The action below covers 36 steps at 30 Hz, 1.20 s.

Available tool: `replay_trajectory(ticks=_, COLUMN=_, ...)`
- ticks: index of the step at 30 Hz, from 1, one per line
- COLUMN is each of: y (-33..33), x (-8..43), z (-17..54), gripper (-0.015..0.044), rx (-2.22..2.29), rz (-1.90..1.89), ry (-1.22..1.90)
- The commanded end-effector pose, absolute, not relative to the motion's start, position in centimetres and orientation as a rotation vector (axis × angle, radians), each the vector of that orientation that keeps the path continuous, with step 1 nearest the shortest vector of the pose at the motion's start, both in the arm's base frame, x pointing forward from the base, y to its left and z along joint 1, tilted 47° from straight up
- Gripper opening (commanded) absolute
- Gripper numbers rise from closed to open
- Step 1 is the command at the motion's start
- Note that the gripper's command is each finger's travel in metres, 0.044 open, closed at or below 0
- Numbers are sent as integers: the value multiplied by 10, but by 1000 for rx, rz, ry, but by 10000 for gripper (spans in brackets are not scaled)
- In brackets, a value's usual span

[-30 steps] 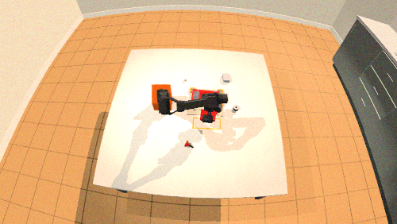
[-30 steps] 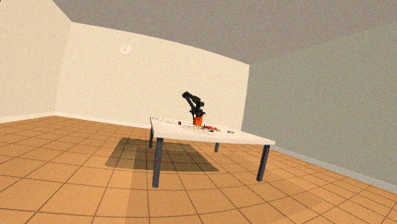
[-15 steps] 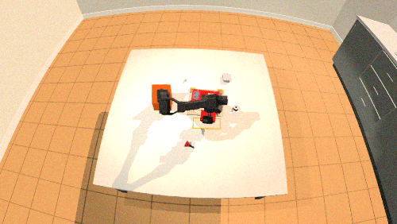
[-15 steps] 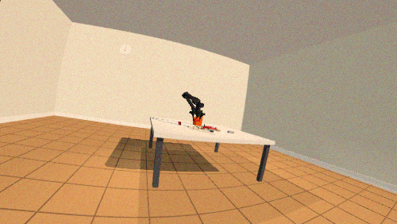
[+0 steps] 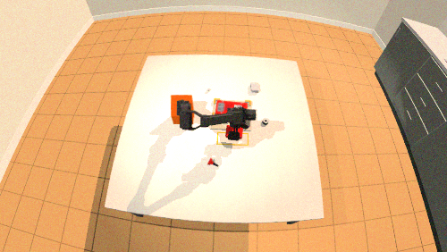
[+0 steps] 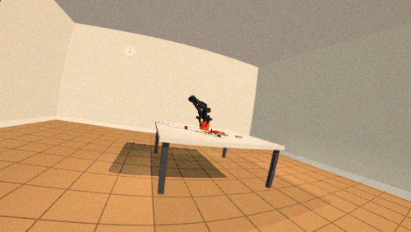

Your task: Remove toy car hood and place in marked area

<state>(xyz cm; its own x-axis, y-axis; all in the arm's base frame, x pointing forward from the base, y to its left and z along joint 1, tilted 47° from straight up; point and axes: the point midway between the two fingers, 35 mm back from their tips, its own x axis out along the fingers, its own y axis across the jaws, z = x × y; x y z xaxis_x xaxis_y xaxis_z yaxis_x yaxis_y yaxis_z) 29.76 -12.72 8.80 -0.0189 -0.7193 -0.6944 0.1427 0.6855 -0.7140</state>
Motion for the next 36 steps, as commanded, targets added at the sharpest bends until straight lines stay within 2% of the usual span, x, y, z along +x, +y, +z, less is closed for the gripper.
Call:
replay_trajectory(ticks=1, y=-129, x=296, z=85, gripper=0, rx=-519, rz=-731, ry=1442)
replay_trajectory(ticks=36, y=-150, x=295, z=66, gripper=0, rx=-521, rz=-733, ry=1441)
